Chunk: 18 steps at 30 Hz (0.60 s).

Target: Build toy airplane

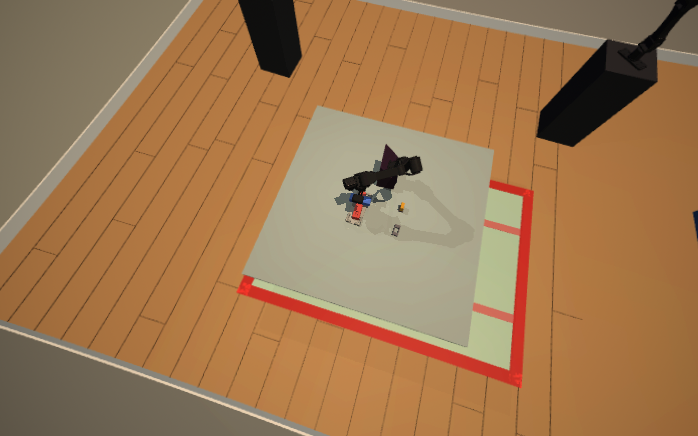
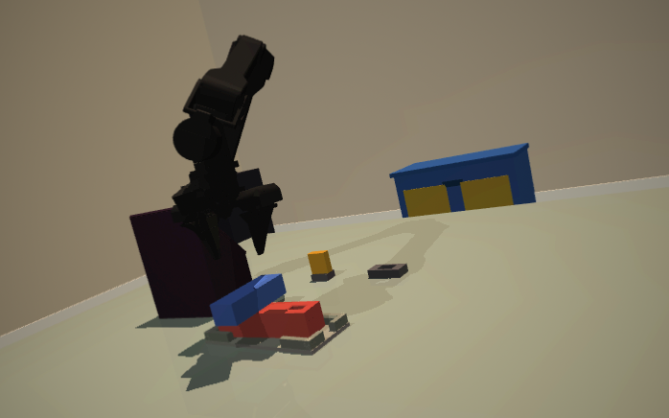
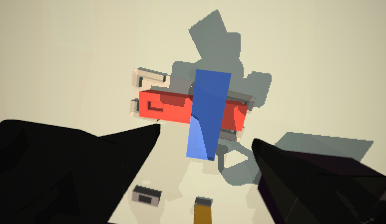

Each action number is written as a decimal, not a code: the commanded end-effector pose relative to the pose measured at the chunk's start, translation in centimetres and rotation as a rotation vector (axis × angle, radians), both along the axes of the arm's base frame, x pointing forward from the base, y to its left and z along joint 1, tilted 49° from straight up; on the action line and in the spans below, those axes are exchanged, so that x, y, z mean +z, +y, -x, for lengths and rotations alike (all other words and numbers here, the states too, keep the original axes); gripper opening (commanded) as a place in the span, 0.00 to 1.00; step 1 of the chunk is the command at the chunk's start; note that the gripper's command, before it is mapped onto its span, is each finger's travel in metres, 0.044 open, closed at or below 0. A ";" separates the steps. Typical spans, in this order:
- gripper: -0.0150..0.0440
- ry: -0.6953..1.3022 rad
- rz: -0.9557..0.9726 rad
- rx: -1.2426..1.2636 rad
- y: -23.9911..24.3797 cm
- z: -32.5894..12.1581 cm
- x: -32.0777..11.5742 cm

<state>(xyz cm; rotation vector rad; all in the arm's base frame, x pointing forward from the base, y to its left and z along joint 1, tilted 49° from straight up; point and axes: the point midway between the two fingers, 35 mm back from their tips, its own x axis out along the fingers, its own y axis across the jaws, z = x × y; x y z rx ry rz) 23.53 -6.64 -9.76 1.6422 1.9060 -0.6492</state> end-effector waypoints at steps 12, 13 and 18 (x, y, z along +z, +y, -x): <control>1.00 -0.534 -0.087 0.504 -1.0 -0.3 0.9; 1.00 -0.606 -0.099 0.570 -1.0 -0.3 0.9; 1.00 -0.964 -0.157 0.898 -0.9 -0.3 0.8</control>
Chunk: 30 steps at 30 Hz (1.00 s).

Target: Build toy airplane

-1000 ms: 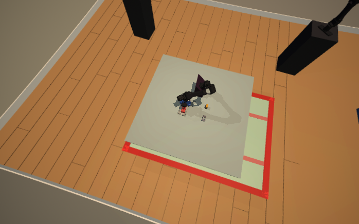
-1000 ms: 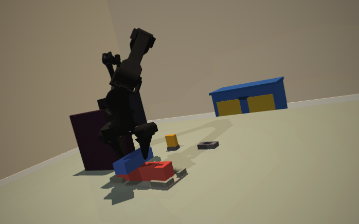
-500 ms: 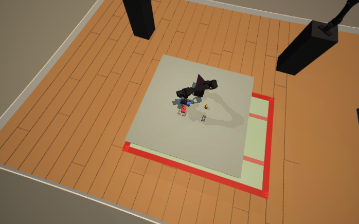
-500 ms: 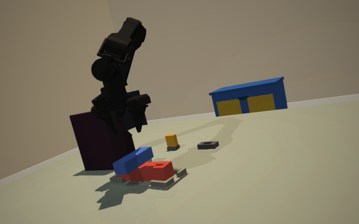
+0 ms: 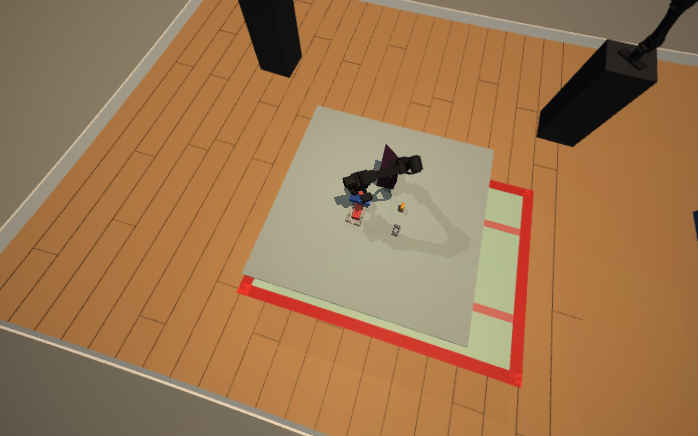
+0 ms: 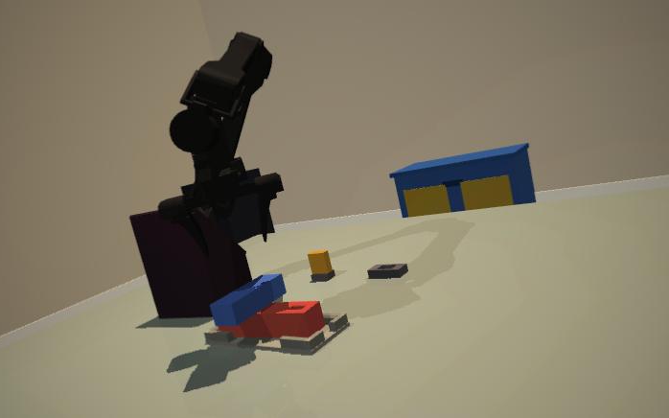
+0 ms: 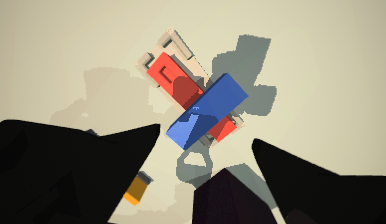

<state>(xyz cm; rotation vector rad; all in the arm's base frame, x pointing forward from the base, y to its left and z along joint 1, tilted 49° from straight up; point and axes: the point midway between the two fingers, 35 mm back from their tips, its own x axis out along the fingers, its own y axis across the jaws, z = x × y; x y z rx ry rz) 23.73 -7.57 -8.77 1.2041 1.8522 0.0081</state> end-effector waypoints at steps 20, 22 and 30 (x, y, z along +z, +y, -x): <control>1.00 -0.660 -0.108 0.609 0.1 -0.1 -0.3; 1.00 -0.660 -0.108 0.609 0.1 -0.1 -0.3; 1.00 -0.651 -0.083 0.608 4.3 -1.3 6.2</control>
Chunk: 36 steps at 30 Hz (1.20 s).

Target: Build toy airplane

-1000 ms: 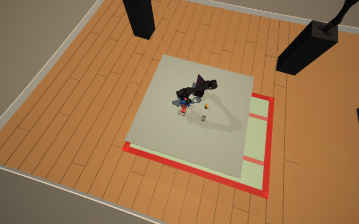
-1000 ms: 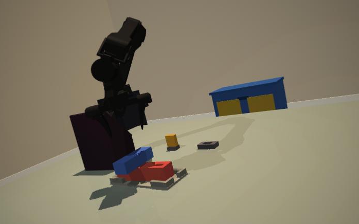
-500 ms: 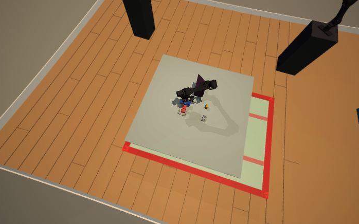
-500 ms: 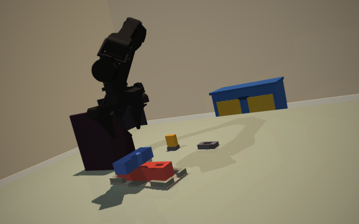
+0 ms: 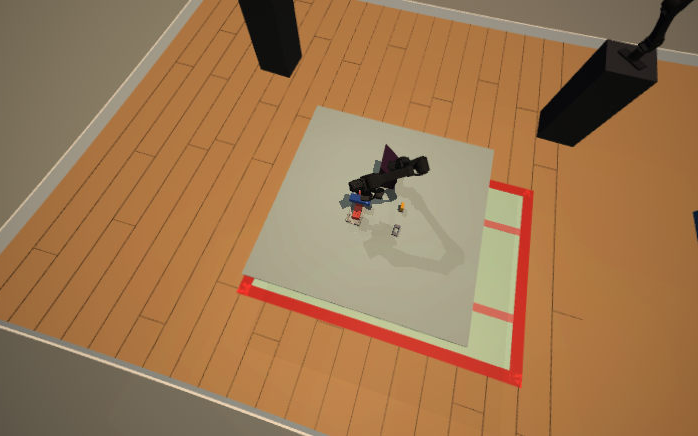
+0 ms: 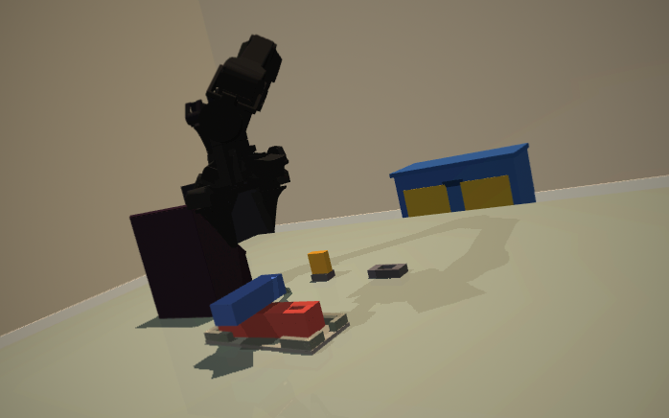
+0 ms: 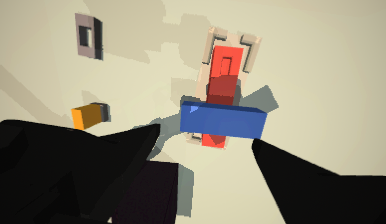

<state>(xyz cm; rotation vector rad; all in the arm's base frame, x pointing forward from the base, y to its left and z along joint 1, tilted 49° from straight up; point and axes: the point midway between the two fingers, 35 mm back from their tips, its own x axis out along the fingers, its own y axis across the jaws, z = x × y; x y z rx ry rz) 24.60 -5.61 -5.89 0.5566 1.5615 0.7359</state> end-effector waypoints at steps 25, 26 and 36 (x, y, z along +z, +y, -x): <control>1.00 -0.005 -0.024 0.011 15.7 6.9 16.2; 1.00 -0.005 -0.022 0.011 16.4 7.0 15.6; 1.00 -0.005 -0.029 0.012 19.6 7.7 12.9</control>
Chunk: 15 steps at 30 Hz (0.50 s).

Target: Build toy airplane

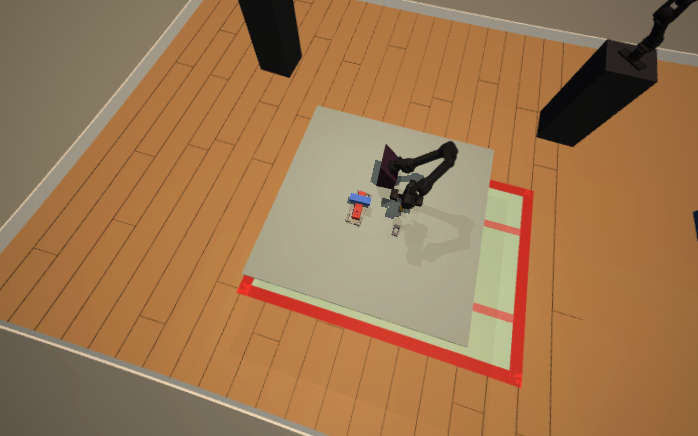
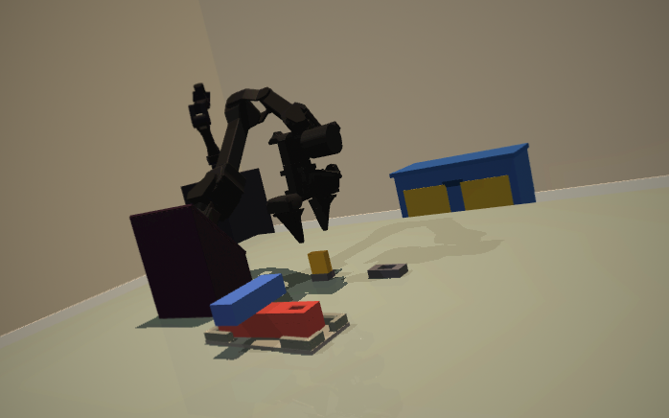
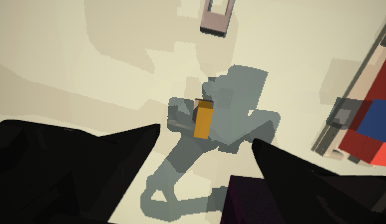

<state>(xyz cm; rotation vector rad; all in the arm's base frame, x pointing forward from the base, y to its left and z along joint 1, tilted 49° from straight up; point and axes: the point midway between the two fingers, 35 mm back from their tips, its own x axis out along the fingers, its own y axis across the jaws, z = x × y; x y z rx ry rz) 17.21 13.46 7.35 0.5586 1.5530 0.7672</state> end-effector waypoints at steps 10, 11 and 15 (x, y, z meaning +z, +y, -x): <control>1.00 0.003 -0.005 -0.003 1.8 0.5 -1.6; 1.00 0.003 -0.005 -0.003 2.0 0.5 -1.7; 1.00 0.003 -0.003 -0.003 2.4 0.5 -2.1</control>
